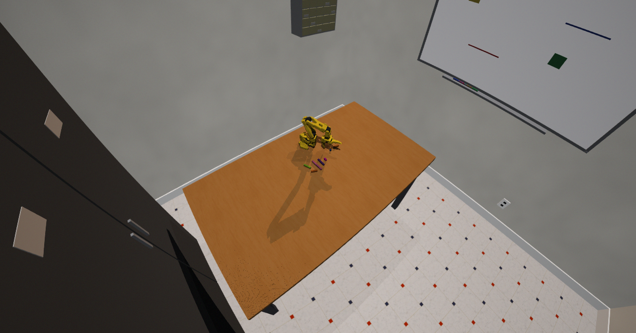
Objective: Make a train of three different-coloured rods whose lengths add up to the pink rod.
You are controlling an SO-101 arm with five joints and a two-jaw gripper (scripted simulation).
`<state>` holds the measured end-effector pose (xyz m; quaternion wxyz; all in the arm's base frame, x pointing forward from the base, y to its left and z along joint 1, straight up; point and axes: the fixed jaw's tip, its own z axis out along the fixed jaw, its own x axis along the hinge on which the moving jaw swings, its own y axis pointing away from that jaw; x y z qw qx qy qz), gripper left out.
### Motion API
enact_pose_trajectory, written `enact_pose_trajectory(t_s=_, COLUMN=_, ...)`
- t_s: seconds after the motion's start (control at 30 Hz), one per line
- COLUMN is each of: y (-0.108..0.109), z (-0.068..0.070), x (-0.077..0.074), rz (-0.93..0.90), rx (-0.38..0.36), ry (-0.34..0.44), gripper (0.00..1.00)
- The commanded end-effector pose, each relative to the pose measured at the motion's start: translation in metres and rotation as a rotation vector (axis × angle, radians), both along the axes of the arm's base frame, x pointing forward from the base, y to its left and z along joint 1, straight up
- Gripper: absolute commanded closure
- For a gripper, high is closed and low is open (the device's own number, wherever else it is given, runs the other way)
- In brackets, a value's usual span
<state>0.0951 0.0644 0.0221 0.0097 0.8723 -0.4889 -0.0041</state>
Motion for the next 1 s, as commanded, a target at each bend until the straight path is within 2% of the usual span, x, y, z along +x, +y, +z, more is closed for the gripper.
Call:
enact_pose_trajectory(t_s=0.0, y=0.009, z=0.012, x=0.012, rz=0.013, rx=0.053, ry=-0.076, gripper=0.0)
enact_pose_trajectory(t_s=0.03, y=0.009, z=0.012, x=0.012, rz=0.013, rx=0.053, ry=-0.076, gripper=0.0)
enact_pose_trajectory(t_s=0.07, y=0.001, z=0.002, x=0.002, rz=0.0, rx=0.009, ry=-0.011, gripper=0.0)
enact_pose_trajectory(t_s=0.53, y=0.008, z=0.013, x=0.011, rz=-0.018, rx=0.05, ry=-0.07, gripper=0.0)
enact_pose_trajectory(t_s=0.6, y=0.008, z=0.013, x=0.011, rz=-0.018, rx=0.05, ry=-0.07, gripper=0.0)
enact_pose_trajectory(t_s=0.63, y=0.001, z=0.002, x=0.001, rz=-0.006, rx=0.006, ry=-0.006, gripper=0.0)
enact_pose_trajectory(t_s=0.97, y=0.006, z=0.01, x=0.008, rz=0.008, rx=0.035, ry=-0.049, gripper=0.0)
